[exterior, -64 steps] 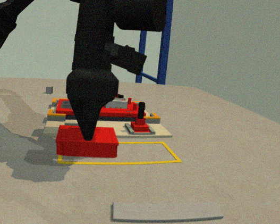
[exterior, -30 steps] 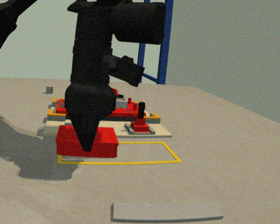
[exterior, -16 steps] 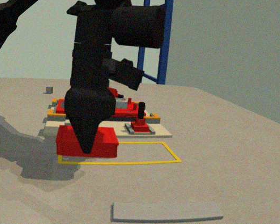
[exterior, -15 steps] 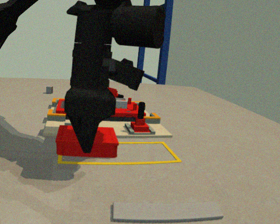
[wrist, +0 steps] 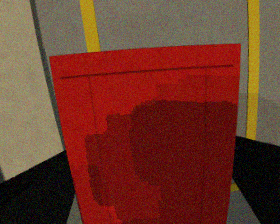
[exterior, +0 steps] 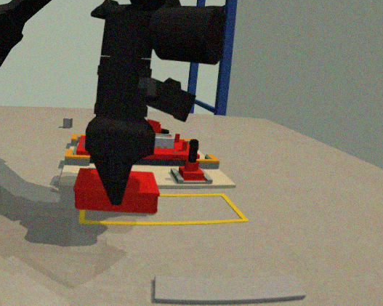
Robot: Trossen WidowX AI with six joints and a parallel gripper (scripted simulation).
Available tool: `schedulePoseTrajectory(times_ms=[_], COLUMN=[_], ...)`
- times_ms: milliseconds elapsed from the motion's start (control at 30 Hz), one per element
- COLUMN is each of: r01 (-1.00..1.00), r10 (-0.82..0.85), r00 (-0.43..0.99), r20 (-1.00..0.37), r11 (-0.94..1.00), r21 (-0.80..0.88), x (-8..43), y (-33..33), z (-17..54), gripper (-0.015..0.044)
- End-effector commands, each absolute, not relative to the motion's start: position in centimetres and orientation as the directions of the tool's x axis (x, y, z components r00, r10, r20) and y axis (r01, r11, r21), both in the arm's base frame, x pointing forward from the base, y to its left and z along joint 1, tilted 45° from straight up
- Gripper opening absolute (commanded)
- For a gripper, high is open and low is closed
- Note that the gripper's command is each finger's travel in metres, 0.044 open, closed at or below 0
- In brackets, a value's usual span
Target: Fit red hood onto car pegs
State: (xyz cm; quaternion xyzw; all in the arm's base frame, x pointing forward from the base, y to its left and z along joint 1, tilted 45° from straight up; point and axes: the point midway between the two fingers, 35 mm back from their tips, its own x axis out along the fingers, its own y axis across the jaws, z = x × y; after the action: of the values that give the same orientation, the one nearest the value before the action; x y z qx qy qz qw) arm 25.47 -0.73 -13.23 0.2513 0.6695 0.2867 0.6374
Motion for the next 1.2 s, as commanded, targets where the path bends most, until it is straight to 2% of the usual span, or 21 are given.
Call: schedulePoseTrajectory(times_ms=[0, 100, 733, 933, 1167], r01=[-0.037, -0.037, -0.036, -0.028, -0.04], r10=[0.698, 0.697, 0.695, 0.698, 0.688], r00=[-0.053, -0.053, -0.054, -0.057, -0.053], r20=[-0.715, -0.715, -0.717, -0.714, -0.724], r11=[0.714, 0.714, 0.717, 0.714, 0.723], r21=[0.7, 0.699, 0.697, 0.7, 0.69], x=[25.7, 25.8, 26.2, 26.3, 28.8], y=[-1.5, -2.3, -7.5, -6.9, -4.5], z=[-12.6, -11.8, -6.6, -6.5, -3.8], gripper=[0.0065, 0.0, 0.0, 0.0, 0.0])
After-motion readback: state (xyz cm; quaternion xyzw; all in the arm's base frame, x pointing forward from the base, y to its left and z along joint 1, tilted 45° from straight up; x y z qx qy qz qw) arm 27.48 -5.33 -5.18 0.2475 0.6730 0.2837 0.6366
